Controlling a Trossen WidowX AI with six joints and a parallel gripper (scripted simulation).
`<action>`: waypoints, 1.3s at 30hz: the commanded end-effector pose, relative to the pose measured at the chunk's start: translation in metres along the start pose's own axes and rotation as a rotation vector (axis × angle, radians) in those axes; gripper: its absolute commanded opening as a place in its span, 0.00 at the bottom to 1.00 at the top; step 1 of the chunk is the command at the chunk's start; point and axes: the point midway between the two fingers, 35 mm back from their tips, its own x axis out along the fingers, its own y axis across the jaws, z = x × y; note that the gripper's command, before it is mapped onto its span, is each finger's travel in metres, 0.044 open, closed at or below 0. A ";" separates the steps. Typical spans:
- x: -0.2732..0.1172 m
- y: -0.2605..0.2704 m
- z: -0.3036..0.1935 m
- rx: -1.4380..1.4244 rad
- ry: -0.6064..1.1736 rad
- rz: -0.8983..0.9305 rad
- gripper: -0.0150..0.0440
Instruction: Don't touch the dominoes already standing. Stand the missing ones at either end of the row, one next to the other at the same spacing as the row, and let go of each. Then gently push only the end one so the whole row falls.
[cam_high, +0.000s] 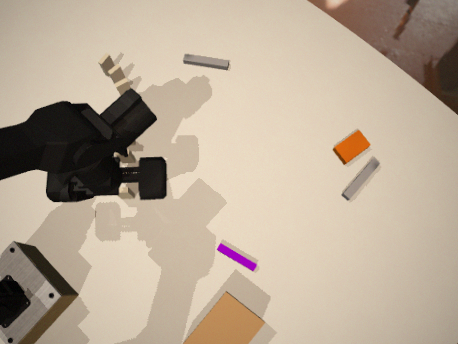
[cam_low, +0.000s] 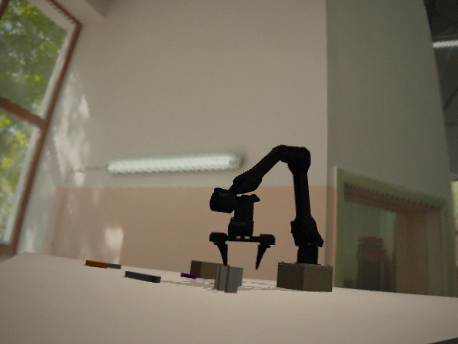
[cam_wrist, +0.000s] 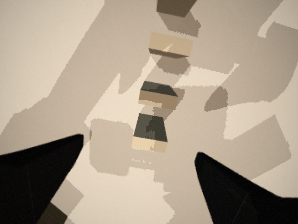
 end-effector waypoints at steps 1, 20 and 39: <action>-0.062 -0.007 0.006 0.002 -0.033 -0.033 1.00; -0.069 -0.003 -0.023 0.999 -0.045 -0.014 0.51; -0.046 -0.002 -0.037 1.575 -0.049 0.000 0.25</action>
